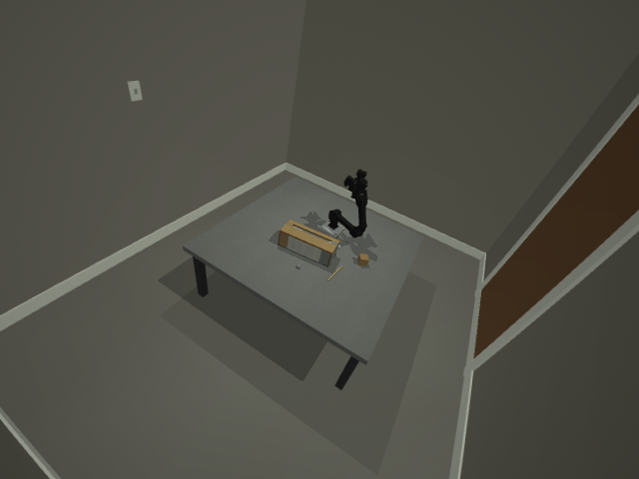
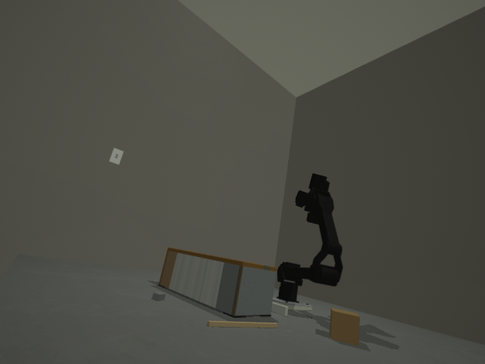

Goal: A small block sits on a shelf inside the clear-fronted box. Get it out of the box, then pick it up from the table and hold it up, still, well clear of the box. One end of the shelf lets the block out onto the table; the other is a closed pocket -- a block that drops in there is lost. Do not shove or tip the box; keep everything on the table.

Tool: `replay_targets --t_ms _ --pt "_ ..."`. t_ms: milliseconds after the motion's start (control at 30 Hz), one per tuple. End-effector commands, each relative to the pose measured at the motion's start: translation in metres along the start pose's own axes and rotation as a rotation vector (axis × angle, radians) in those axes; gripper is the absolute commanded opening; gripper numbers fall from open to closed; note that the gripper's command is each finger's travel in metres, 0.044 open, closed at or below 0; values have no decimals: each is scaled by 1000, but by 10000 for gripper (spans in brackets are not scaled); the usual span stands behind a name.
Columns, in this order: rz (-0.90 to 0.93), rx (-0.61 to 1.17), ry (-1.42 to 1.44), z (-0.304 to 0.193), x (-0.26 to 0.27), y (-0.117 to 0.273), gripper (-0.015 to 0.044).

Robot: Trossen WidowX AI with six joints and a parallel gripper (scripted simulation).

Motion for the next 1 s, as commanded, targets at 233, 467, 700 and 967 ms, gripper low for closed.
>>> replay_targets --t_ms 233,467,700,967 --pt "266 -243 -161 45 14 -46 400" --pt "732 -472 -357 119 43 -77 400" --pt "1223 -511 -446 190 74 -64 400" --pt "1665 -333 -421 247 101 -19 400"
Point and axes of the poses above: the point midway between the two fingers, 35 mm back from their tips, its own y axis back along the fingers, its own x axis across the jaws, z = x × y, the point moved 8 cm from there along y, back along the fingers, and after that the axes turned 5 degrees about -y, right-handed, at the moved point
